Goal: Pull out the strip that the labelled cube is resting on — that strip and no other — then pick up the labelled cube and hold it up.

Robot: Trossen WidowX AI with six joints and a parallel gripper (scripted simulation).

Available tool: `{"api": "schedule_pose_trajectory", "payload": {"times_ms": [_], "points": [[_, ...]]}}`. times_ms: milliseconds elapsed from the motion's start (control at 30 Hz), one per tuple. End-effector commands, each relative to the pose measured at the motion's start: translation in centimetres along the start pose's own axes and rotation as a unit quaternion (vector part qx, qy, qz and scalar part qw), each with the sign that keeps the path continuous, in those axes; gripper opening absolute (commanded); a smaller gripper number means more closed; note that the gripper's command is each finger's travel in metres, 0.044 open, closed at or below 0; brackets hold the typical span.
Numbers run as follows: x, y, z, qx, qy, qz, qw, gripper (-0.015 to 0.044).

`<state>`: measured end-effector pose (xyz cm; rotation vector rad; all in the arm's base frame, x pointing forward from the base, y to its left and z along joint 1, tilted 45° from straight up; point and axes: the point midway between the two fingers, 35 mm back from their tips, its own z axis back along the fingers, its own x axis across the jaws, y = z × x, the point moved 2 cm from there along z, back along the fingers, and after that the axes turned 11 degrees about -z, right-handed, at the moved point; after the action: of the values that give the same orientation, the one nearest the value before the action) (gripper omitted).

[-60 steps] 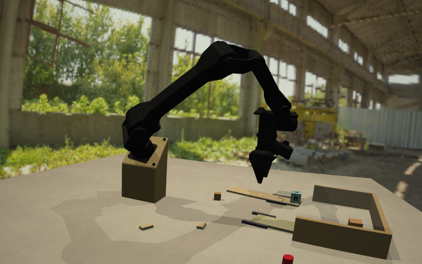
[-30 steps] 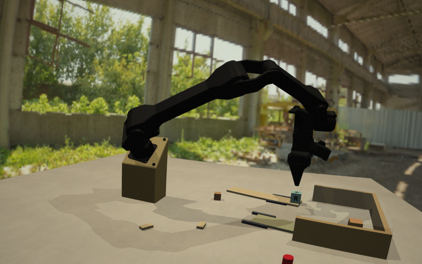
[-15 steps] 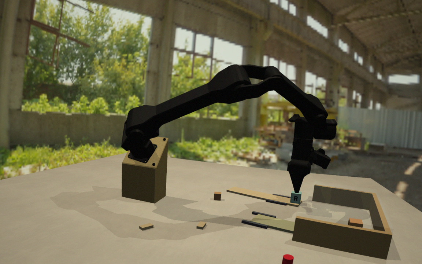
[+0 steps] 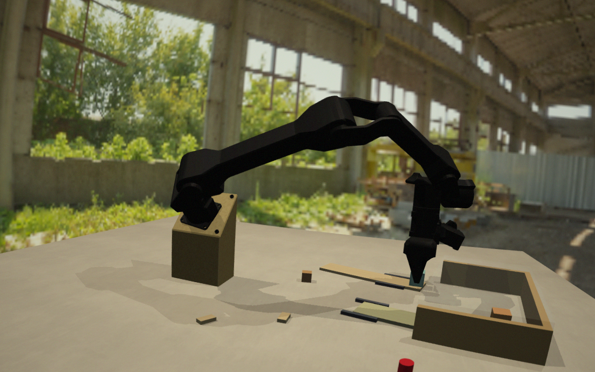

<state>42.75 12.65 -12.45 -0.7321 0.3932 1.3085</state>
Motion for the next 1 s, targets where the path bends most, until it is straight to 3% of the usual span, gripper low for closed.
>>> {"api": "schedule_pose_trajectory", "payload": {"times_ms": [0, 67, 167, 467, 600, 967], "points": [[-0.1, 0.1, -0.6, 0.000, 0.003, 0.004, 1.000, 0.0250], [-0.1, 0.1, -0.7, 0.000, 0.003, 0.004, 1.000, 0.0250], [-0.1, 0.0, -0.4, 0.001, 0.001, 0.000, 1.000, 0.0171], [-0.1, 0.0, -0.4, 0.001, 0.001, 0.000, 1.000, 0.0111], [-0.1, 0.2, -0.2, 0.001, 0.001, 0.000, 1.000, 0.0006], [-1.8, 2.6, 2.1, 0.001, 0.001, 0.003, 1.000, 0.0000]]}}
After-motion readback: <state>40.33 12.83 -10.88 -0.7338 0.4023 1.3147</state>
